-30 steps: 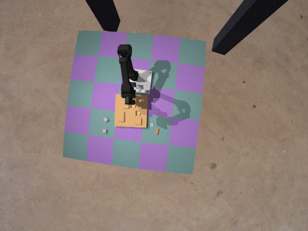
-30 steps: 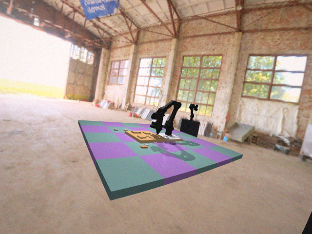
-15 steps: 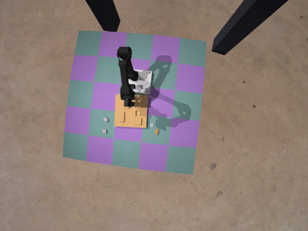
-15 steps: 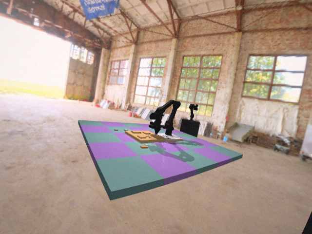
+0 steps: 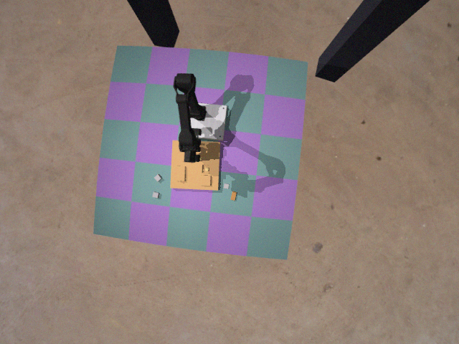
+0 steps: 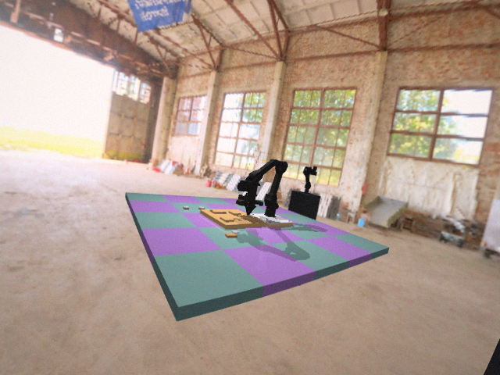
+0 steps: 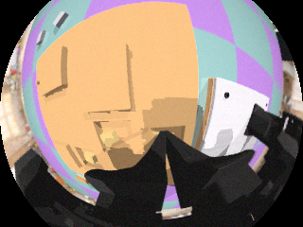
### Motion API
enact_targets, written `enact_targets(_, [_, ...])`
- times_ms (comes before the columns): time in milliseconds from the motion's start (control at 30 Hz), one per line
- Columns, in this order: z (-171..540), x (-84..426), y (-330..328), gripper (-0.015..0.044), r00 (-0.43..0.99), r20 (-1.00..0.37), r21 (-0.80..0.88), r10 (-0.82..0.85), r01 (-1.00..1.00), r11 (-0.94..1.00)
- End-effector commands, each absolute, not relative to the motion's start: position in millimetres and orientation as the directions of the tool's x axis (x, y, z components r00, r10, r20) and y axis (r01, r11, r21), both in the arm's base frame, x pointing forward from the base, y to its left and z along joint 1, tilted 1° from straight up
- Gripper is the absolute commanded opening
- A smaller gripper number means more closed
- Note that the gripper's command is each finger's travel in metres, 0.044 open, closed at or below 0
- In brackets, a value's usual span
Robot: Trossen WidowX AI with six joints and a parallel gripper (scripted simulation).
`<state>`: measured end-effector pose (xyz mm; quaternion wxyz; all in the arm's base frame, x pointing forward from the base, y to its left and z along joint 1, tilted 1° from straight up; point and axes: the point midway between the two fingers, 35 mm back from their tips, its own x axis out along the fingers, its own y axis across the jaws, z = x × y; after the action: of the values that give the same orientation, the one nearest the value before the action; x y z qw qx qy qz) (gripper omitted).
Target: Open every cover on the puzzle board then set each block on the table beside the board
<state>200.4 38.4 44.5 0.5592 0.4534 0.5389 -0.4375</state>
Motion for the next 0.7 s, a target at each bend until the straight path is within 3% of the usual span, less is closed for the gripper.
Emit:
enact_targets(0, [44, 206, 39, 0.0000, 0.037, -0.999, 0.036, 0.000, 0.977, 0.209])
enact_targets(667, [45, 226, 48, 0.0000, 0.038, -0.999, 0.037, 0.001, 0.977, 0.209])
